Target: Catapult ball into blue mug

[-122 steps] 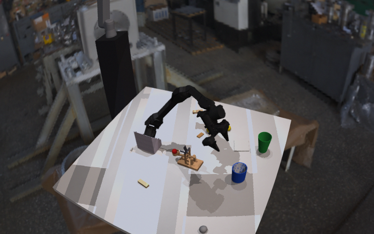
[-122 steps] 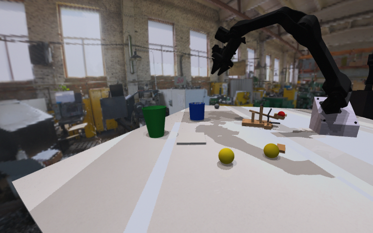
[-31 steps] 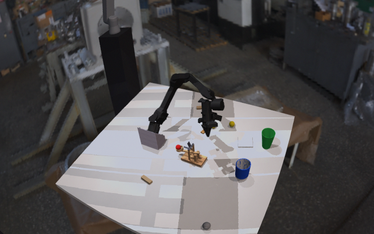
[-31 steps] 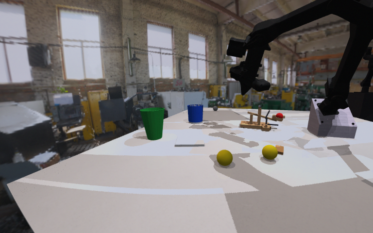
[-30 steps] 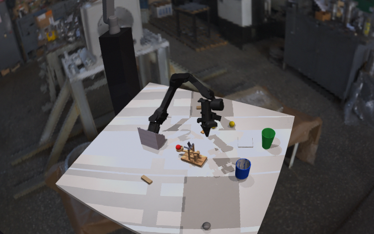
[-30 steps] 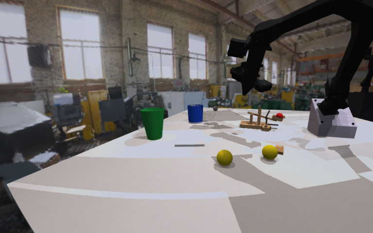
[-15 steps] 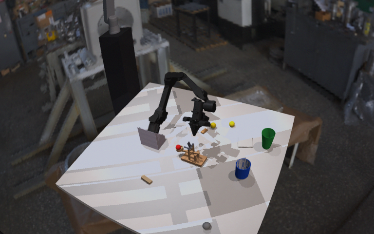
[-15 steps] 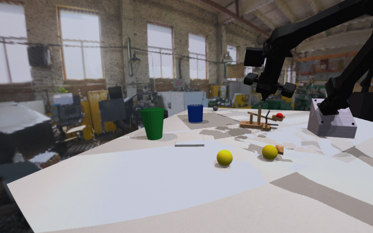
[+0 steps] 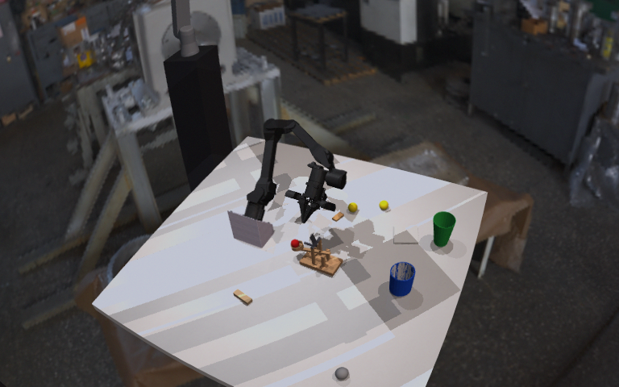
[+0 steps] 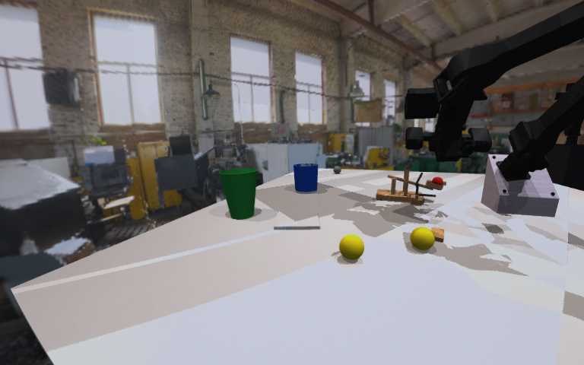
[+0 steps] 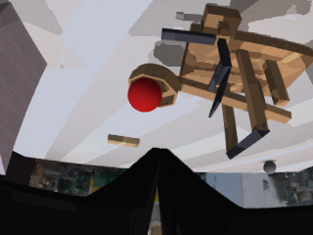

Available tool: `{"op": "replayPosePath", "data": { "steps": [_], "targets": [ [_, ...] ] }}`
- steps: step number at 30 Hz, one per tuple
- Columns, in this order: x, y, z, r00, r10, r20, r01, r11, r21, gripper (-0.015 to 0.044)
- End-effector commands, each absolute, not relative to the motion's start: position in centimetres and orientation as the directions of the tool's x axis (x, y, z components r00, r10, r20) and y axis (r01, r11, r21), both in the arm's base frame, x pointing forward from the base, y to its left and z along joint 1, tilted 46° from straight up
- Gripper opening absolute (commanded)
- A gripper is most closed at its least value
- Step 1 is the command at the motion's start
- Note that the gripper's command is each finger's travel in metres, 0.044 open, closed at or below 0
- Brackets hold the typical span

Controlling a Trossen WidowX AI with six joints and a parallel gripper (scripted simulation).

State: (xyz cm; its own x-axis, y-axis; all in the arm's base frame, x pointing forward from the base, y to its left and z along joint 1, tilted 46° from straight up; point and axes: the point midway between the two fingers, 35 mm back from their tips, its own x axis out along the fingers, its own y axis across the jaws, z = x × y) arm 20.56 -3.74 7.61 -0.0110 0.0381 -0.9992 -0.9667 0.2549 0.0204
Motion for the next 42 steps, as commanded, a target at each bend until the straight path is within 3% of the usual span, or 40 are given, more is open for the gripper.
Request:
{"op": "replayPosePath", "data": {
  "steps": [1, 42],
  "targets": [
    [20.3, -3.7, 7.5, -0.018, 0.028, -0.999, -0.972, 0.235, 0.024, 0.0],
    [21.8, 0.8, 2.9, -0.017, 0.03, -0.999, -0.972, 0.235, 0.023, 0.0]
  ]
}}
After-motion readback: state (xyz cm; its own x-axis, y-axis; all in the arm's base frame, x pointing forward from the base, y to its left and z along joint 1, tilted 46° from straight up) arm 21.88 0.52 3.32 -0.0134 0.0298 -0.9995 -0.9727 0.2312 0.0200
